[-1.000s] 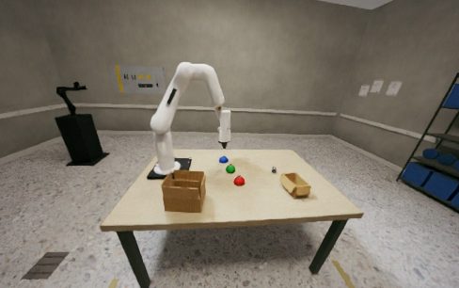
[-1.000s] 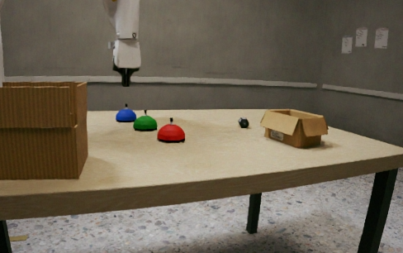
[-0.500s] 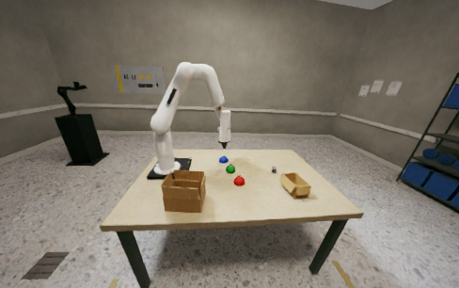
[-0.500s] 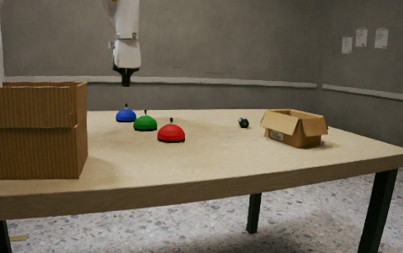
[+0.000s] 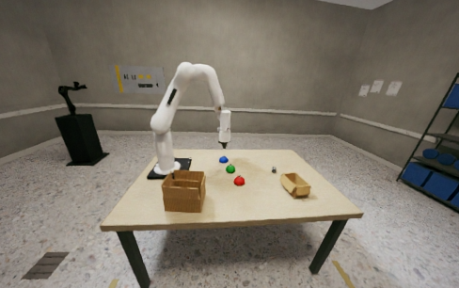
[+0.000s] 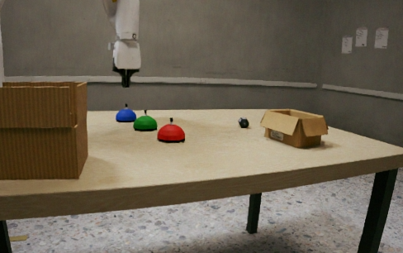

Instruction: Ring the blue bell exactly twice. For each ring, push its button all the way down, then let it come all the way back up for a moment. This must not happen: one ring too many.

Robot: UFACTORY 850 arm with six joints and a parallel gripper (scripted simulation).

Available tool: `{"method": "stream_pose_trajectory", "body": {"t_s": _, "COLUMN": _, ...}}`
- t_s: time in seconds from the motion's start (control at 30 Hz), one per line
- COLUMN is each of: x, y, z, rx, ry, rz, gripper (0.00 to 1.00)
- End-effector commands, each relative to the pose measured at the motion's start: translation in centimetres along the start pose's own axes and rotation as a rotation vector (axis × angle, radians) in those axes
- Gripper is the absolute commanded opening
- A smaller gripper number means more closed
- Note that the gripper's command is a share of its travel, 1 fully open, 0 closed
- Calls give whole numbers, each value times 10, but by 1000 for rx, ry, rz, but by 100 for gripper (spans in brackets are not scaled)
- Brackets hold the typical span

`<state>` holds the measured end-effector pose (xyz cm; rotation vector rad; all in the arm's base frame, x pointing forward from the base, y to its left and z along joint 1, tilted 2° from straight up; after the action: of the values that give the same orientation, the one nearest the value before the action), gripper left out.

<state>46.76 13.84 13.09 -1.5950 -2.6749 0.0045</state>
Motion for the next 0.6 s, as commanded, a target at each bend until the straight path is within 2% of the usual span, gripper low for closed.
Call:
{"method": "stream_pose_trajectory", "body": {"t_s": 0.0, "x": 0, "y": 1, "z": 4, "rx": -2, "ry": 0, "rz": 0, "gripper": 0}}
{"method": "stream_pose_trajectory", "body": {"t_s": 0.57, "x": 0, "y": 1, "z": 29, "rx": -2, "ry": 0, "rz": 0, "gripper": 0}}
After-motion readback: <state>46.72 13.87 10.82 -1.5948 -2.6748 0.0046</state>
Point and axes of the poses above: the point where the finger pads meet when closed, its own z axis out along the fingers, its own y axis across the jaws, x = y × z, the point moved 2 cm from there along -z, back along the fingers, and after that the axes turned 14 degrees about -z, right-handed, at the moved point
